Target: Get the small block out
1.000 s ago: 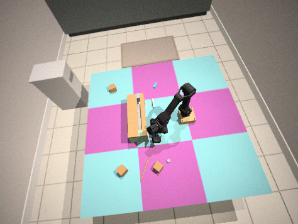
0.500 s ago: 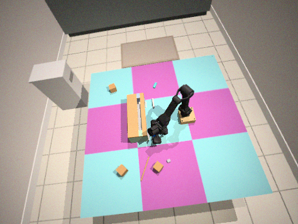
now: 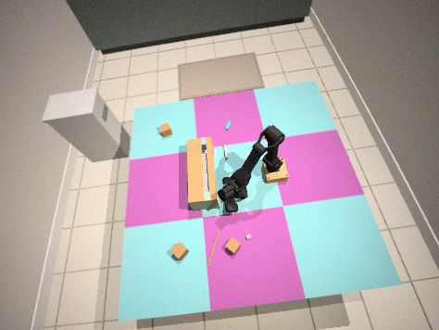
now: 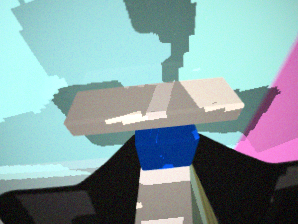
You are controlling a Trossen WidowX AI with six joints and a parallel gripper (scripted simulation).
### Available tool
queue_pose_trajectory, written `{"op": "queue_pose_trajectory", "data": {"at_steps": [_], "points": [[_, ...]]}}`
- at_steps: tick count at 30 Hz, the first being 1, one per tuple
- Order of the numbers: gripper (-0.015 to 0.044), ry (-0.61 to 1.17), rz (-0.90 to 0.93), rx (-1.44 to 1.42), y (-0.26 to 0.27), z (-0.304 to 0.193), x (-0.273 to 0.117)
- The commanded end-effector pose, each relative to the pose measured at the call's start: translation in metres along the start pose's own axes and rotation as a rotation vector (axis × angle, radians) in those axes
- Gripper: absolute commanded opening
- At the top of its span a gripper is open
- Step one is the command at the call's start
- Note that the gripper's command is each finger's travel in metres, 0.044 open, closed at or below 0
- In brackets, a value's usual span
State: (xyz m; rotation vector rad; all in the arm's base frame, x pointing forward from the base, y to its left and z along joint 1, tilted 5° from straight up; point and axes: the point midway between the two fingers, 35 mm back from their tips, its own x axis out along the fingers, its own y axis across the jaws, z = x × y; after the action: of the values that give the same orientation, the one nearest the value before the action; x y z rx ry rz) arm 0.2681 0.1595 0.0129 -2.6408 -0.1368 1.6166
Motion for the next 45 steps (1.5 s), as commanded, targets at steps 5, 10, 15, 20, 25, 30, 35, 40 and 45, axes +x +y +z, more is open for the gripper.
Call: {"op": "queue_pose_trajectory", "data": {"at_steps": [5,10,15,20,25,30,35,40,45], "points": [[0.0,0.002,0.002,0.004,-0.001,-0.011,-0.018],[0.0,0.001,0.0,0.001,-0.001,-0.023,-0.048],[0.0,0.001,0.0,0.0,0.0,-0.026,-0.057],[0.0,0.003,-0.036,-0.063,0.0,-0.027,-0.073],[0.0,0.011,-0.087,-0.153,0.001,-0.028,-0.096],[0.0,0.026,-0.137,-0.245,0.002,-0.027,-0.119],[0.0,0.047,-0.185,-0.339,0.004,-0.024,-0.141],[0.0,0.074,-0.232,-0.433,0.007,-0.019,-0.164],[0.0,0.084,-0.245,-0.462,0.008,-0.017,-0.171]]}}
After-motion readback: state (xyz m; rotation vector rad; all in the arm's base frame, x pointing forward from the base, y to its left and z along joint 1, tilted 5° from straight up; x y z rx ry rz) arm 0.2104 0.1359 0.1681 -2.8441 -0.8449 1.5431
